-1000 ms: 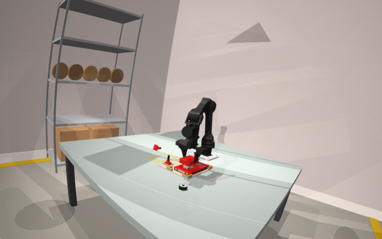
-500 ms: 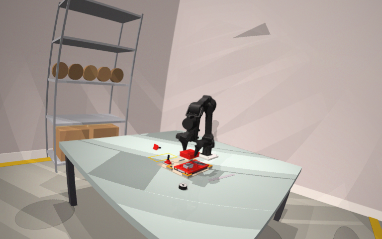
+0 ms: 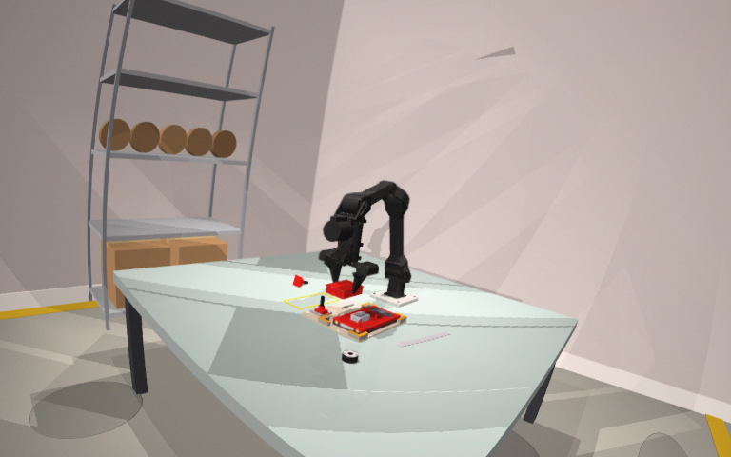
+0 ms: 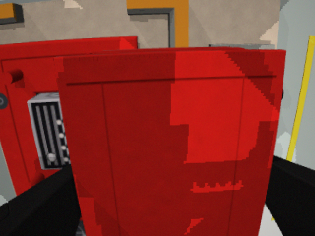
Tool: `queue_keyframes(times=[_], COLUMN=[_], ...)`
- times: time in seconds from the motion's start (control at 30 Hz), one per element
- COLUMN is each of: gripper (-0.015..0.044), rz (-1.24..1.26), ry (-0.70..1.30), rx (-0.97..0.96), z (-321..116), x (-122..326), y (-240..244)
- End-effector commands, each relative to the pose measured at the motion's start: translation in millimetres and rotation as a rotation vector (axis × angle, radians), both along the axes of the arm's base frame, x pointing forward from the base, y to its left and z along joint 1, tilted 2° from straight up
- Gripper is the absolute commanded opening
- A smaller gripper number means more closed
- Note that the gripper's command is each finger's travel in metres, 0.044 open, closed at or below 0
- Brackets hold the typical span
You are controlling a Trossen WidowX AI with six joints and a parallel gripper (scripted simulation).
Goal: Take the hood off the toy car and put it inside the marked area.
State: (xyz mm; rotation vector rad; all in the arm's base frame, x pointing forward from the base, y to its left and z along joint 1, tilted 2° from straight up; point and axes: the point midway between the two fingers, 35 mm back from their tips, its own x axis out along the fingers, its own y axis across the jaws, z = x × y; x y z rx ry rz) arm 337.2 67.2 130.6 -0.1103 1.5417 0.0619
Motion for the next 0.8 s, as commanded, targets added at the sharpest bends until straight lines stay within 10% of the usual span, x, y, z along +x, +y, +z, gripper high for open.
queue_keyframes(times=[0.0, 0.77], gripper=[0.0, 0.0], rz=[0.0, -0.001], ry=[-0.006, -0.008], rx=[0.003, -0.007], z=[3, 10], x=[1, -11], y=[-22, -129])
